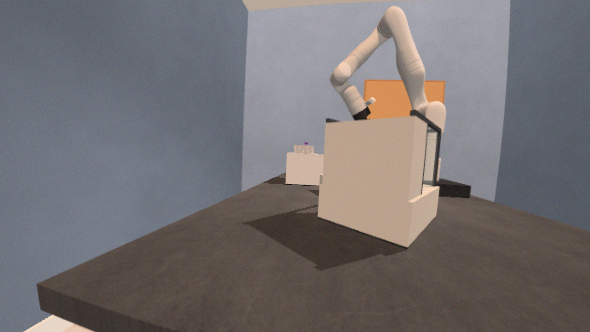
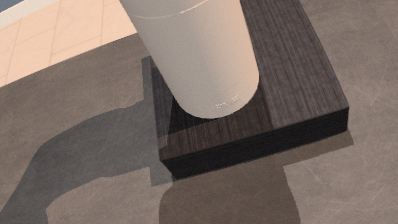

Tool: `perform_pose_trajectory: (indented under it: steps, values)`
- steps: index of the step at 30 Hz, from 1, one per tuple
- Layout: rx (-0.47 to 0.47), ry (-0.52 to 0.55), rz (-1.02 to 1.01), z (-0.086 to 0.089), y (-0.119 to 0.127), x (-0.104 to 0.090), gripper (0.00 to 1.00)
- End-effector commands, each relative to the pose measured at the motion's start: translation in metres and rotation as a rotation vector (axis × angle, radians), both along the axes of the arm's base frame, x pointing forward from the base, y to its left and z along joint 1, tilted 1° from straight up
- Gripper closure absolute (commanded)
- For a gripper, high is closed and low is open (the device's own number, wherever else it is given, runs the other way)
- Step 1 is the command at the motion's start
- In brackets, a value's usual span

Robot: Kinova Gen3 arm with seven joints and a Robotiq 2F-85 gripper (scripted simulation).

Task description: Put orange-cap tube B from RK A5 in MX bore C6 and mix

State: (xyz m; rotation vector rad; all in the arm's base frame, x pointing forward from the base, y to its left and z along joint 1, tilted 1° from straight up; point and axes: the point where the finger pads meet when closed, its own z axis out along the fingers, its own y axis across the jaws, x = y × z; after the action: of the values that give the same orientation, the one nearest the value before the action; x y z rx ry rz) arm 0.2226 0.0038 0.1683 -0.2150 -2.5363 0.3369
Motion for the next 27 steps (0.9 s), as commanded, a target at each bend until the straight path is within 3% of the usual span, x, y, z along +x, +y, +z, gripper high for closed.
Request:
perform_pose_trajectory:
  steps: [1,27]
  values:
    - [0.012,-0.025,0.008,0.005,0.0,0.003,0.58]
    - [0.104,-0.213,0.076,0.038,0.003,0.021,0.58]
